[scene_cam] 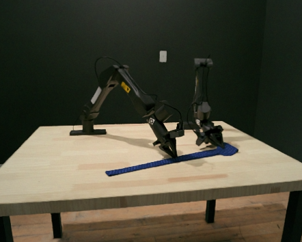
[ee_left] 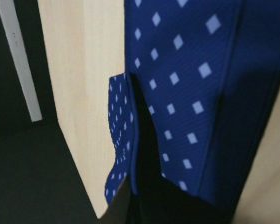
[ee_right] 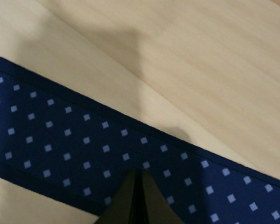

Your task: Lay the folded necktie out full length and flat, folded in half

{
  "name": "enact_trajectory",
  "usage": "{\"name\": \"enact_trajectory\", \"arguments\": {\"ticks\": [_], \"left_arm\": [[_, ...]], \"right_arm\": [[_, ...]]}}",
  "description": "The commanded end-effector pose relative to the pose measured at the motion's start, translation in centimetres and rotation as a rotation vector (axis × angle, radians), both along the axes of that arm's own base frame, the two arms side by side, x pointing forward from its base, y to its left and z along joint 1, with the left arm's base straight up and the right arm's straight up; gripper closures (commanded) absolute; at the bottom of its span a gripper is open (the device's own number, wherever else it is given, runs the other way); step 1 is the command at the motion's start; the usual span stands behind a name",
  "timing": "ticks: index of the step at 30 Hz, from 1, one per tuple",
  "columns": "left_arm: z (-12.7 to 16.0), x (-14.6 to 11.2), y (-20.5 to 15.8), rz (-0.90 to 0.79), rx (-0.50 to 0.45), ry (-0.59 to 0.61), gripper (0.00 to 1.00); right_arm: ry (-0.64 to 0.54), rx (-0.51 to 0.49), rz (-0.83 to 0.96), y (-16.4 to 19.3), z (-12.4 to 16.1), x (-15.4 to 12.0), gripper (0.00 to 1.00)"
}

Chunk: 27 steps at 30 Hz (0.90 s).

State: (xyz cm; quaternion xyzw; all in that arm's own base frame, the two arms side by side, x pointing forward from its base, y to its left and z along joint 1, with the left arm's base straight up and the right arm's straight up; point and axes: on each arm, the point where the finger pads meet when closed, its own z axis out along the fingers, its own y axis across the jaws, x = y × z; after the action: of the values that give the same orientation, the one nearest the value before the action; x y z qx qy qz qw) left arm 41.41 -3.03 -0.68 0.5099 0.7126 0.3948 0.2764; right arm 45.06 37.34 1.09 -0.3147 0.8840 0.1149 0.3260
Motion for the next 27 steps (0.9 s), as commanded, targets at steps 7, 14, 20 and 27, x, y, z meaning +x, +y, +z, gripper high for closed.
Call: {"name": "enact_trajectory", "arguments": {"ticks": [7, 14, 20, 27], "left_arm": [[0.1, 0.3, -0.3, 0.026, -0.031, -0.027, 0.98], [0.7, 0.2, 0.0, 0.138, -0.171, -0.130, 0.98], [1.2, -0.2, -0.1, 0.212, -0.275, -0.207, 0.98], [1.7, -0.6, 0.0, 0.301, -0.410, -0.305, 0.98]], "right_arm": [[0.007, -0.003, 0.005, -0.2, -0.4, -0.2, 0.96], [0.007, -0.003, 0.005, -0.2, -0.4, -0.2, 0.96], [0.007, -0.003, 0.005, -0.2, -0.4, -0.2, 0.96], [0.007, -0.003, 0.005, -0.2, -0.4, -0.2, 0.96]]}}
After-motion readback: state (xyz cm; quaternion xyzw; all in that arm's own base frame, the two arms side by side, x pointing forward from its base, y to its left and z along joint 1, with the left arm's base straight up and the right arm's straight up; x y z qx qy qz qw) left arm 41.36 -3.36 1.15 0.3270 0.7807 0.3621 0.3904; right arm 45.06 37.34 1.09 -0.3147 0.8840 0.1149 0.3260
